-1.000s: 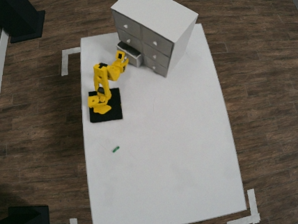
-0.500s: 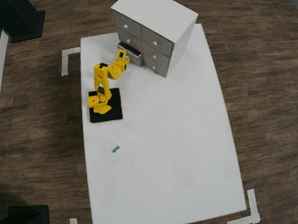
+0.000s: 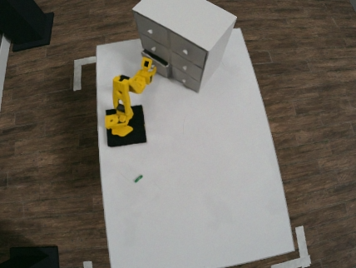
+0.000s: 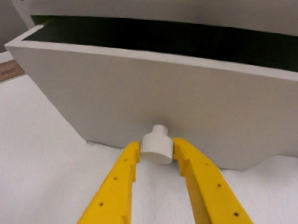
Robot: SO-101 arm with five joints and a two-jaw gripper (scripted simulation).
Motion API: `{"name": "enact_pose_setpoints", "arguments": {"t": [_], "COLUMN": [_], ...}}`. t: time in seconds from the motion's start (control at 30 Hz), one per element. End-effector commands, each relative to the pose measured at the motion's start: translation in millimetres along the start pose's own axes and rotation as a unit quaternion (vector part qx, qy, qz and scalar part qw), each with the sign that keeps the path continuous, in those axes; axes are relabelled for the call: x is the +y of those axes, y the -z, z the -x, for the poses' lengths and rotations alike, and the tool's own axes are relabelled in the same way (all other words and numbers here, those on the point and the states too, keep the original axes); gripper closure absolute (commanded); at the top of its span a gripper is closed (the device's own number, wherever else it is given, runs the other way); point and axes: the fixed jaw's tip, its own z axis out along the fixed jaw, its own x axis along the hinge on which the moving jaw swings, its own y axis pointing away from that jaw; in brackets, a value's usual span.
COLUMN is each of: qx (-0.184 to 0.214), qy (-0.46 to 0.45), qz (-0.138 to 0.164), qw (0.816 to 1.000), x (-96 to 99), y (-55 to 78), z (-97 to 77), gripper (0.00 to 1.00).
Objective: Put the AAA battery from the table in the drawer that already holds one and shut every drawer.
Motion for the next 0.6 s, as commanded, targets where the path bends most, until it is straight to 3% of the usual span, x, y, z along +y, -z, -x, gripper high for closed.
{"name": "enact_pose_setpoints", "arguments": {"t": [0.0, 0.57], "qx": [-0.004, -0.004], "qy": [0.003, 0.001], "qz": [-0.006, -0.010], "qw": [1.000, 1.000], "x": [-3.7, -6.7], "y": [-5.4, -16.5], "z": [2.7, 6.9], "gripper": [1.00, 1.00]}}
